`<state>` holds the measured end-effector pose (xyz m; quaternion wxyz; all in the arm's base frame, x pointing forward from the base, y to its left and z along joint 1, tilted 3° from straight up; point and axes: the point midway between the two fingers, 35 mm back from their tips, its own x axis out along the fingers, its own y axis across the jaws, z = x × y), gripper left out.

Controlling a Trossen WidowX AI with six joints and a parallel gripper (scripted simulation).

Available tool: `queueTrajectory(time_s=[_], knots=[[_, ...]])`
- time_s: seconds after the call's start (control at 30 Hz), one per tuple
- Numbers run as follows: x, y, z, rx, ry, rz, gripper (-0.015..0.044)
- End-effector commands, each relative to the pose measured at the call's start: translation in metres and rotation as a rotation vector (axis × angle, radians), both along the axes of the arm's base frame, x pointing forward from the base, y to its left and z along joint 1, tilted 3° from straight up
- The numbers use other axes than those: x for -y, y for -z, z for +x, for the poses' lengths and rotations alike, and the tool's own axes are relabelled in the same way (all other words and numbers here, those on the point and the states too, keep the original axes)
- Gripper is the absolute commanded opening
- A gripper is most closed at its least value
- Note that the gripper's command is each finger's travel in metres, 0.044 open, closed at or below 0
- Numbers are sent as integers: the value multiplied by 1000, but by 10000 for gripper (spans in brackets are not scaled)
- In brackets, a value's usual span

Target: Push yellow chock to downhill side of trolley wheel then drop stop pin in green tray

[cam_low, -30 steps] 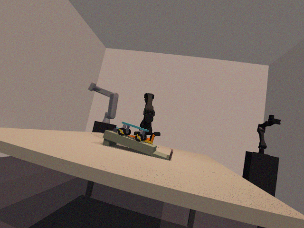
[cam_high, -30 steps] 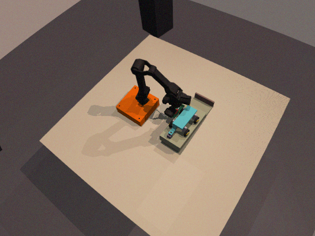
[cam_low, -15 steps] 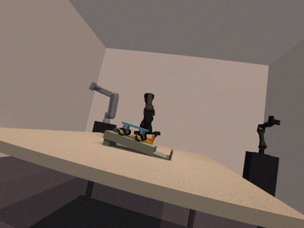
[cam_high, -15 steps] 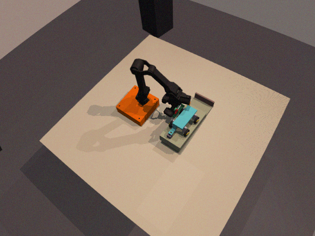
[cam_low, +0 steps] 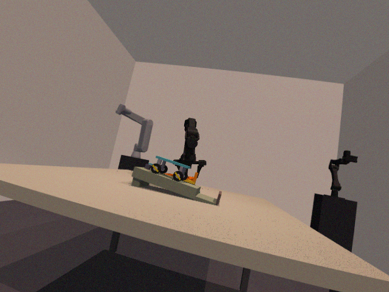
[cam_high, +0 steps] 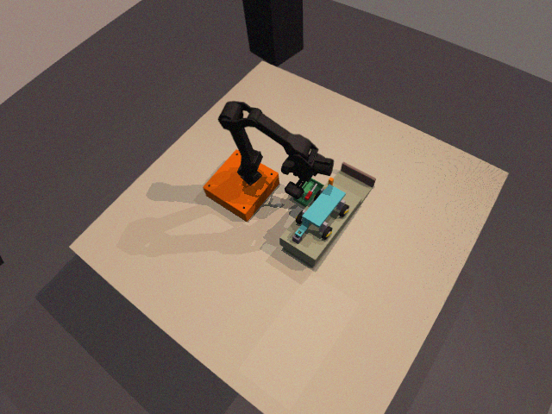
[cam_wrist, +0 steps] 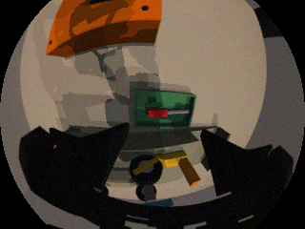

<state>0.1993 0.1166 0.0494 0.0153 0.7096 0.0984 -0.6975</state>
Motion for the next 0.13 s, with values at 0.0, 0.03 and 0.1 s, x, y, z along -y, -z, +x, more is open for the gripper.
queueTrajectory(time_s=[0.0, 0.03, 0.1], knots=[[-2, -14, 0, 4, 3, 8, 440], [-2, -17, -1, 4, 3, 8, 440], [-2, -24, -1, 4, 3, 8, 440]])
